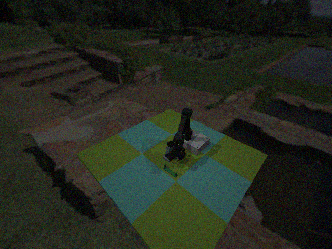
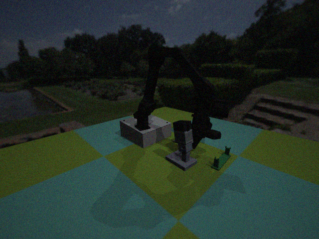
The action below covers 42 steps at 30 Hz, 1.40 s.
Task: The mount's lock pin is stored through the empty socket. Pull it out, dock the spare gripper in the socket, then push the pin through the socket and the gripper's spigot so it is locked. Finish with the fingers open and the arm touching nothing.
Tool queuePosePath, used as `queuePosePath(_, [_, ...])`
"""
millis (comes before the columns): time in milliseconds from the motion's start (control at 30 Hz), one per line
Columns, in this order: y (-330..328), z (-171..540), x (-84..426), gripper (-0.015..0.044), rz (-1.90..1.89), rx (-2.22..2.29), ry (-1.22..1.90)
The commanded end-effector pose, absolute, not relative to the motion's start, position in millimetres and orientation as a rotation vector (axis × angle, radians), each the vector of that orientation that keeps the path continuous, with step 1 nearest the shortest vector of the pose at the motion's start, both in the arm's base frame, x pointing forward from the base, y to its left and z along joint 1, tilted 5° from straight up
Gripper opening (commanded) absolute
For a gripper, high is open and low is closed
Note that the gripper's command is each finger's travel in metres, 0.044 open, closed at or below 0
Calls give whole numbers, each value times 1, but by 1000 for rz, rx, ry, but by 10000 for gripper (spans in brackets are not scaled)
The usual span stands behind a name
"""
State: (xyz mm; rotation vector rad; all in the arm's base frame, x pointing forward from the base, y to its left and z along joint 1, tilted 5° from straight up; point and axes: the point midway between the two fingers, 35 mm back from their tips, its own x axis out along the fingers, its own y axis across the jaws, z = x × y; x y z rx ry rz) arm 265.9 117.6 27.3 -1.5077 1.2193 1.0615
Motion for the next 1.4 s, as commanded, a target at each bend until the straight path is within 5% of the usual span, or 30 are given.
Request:
queuePosePath(0, [115,27,266,0,1063,-1513,1219])
queuePosePath(667, [104,27,268,0,1063,-1513,1218])
queuePosePath(933, [105,27,267,200,1062,-1508,1221])
queuePosePath(1367, [117,43,263,200,1069,-1509,1224])
